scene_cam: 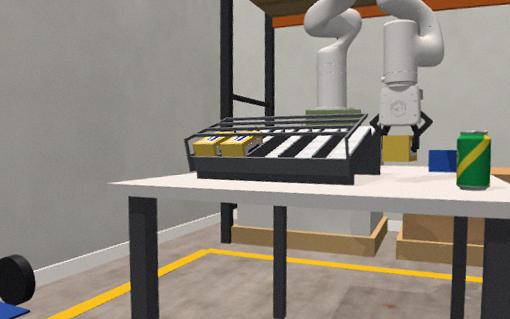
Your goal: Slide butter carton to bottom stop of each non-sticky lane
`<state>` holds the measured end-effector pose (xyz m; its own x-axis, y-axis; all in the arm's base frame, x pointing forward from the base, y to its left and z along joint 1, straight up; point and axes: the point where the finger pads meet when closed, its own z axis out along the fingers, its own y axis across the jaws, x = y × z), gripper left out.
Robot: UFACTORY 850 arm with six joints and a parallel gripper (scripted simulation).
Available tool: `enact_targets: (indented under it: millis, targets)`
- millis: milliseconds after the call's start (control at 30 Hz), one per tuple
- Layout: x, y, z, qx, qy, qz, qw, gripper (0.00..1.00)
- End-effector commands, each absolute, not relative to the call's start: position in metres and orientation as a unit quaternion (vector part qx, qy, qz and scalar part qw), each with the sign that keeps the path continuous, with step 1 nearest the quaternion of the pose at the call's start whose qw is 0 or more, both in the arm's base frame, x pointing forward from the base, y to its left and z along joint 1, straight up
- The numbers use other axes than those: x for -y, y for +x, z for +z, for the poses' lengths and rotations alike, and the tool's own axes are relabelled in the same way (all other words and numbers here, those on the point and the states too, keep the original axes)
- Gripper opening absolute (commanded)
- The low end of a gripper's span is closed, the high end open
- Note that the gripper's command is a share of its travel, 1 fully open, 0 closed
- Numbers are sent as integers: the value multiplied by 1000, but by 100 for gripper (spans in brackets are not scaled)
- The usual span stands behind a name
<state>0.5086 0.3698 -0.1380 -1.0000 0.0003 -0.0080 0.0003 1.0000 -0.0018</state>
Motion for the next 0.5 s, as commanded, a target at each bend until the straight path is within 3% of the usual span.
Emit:
enact_targets:
  millis: [0,300,333,467]
  targets:
    - [-368,506,-88,-1000,0,-1,3,0]
    - [-368,506,-88,-1000,0,-1,3,0]
    - [-369,506,-21,-999,-32,-1,4,0]
    - [-368,505,-4,-999,-32,-1,4,0]
